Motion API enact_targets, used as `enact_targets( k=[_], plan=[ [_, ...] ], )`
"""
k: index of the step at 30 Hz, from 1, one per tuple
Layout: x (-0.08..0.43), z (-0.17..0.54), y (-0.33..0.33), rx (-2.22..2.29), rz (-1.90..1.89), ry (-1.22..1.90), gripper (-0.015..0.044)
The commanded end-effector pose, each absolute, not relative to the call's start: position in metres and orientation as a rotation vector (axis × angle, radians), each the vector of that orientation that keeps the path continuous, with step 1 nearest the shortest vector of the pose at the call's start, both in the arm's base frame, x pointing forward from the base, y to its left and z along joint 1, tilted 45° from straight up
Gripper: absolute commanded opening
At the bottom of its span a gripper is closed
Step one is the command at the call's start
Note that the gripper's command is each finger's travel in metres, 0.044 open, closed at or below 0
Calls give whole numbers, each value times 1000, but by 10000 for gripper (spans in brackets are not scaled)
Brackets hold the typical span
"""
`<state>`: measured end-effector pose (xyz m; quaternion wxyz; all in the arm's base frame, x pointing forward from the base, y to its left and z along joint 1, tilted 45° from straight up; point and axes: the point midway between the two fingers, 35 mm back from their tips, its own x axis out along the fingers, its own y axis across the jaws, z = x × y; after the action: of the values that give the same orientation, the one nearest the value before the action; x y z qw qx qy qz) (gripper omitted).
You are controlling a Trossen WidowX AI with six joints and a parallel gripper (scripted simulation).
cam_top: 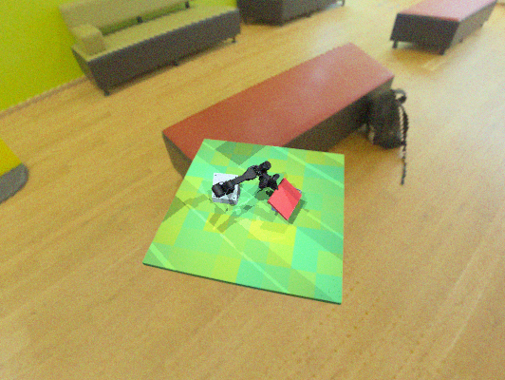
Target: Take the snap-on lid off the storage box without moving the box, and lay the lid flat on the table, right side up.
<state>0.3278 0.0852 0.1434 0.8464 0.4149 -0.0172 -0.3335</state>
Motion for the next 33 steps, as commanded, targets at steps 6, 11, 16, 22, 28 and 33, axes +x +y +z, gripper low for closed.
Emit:
enact_targets(
  k=[6,11,16,22,28,33],
  plan=[
    [320,154,74,875,-698,-30,0],
    [316,160,67,874,-699,-30,0],
    [312,167,60,873,-699,-30,0],
    [307,174,52,873,-699,-29,0],
    [302,181,44,872,-699,-29,0],
    [298,188,37,872,-699,-29,0]
  ],
)
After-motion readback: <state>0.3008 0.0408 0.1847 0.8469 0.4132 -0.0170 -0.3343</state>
